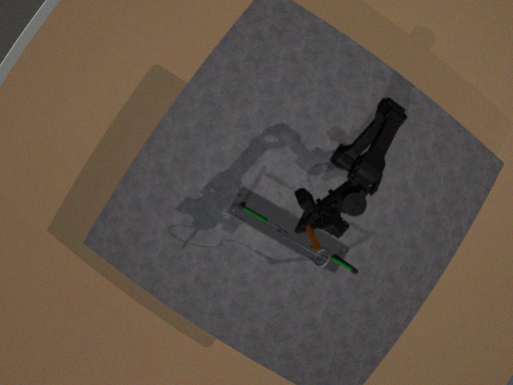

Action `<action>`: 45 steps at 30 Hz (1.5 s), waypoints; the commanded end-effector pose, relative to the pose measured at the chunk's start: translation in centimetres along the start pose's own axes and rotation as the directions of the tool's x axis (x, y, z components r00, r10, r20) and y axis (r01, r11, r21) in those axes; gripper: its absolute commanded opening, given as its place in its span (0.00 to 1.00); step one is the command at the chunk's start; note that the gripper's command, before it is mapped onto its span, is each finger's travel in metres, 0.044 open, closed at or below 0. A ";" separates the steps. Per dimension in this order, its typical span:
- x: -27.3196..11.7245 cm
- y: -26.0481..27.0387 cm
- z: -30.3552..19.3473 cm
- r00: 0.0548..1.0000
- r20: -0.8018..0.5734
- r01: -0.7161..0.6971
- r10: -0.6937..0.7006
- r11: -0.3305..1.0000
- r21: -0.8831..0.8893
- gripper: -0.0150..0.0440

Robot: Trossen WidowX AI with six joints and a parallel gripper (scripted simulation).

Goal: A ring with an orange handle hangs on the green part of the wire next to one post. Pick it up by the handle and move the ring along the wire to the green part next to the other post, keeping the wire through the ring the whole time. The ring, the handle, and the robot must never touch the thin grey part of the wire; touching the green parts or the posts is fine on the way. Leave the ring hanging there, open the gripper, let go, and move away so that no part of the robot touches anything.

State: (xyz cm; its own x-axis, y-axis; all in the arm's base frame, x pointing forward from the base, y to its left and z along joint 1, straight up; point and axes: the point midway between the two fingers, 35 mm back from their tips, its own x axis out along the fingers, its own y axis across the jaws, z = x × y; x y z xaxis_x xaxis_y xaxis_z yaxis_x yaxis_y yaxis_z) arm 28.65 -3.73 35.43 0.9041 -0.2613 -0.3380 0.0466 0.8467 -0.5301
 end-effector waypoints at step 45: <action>-0.1 -2.0 0.5 0.960 0.136 0.282 -0.246 0.828 -0.485 0.00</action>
State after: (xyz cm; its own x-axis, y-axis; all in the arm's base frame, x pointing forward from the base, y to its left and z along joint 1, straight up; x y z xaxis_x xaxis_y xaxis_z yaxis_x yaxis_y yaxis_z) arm 28.76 -5.11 36.86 0.9150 -0.3899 -0.1038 0.0821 0.4317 -0.8983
